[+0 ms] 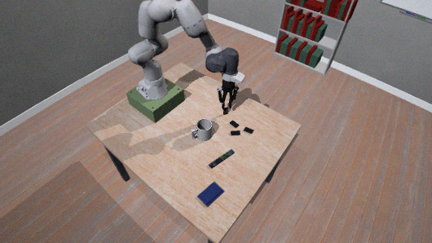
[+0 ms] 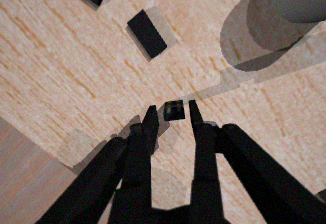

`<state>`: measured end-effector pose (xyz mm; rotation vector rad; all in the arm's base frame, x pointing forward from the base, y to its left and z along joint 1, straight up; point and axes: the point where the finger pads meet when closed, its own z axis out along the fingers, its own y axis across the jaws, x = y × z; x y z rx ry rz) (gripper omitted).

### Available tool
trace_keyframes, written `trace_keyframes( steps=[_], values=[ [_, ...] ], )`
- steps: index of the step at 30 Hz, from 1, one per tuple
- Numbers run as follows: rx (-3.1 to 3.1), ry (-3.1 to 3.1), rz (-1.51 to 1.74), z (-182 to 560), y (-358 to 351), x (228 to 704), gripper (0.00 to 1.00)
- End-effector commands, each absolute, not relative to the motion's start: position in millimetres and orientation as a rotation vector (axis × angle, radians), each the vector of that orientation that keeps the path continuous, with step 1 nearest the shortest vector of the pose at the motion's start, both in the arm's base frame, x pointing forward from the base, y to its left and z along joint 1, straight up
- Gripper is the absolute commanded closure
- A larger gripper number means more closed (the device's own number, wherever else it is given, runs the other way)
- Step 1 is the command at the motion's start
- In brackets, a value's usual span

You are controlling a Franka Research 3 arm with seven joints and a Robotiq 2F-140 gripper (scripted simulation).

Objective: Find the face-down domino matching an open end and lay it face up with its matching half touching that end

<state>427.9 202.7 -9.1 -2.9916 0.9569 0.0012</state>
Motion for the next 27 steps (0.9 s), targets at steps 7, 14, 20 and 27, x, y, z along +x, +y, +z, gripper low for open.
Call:
trace_keyframes(
  steps=[7,14,20,27],
  values=[
    [-2.989,0.960,-0.001,-8.9,202.2,428.1,0.66],
    [-2.989,0.960,-0.001,-10.5,202.2,428.1,0.66],
    [-2.989,0.960,-0.001,-17.7,202.2,428.1,0.66],
    [-2.989,0.960,-0.001,-29.6,202.2,428.1,0.66]
  ],
)
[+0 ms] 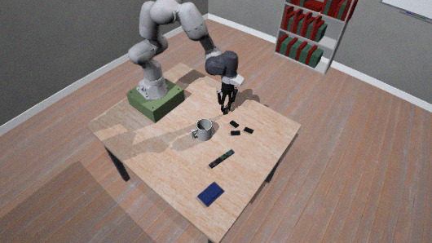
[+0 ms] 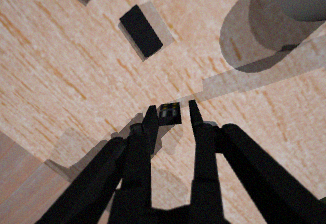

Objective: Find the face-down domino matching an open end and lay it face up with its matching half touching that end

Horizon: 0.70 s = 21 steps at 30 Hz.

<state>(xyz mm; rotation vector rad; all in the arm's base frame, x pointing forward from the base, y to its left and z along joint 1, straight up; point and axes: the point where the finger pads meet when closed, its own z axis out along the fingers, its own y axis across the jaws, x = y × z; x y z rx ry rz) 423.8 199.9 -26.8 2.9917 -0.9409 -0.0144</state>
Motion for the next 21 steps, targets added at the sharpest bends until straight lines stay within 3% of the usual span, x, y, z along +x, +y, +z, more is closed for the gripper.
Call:
trace_keyframes(
  steps=[1,21],
  values=[
    [2.993,-0.962,0.001,-31.1,202.2,428.1,0.66],
    [2.993,-0.962,0.001,-37.1,202.2,428.1,0.66]
  ],
)
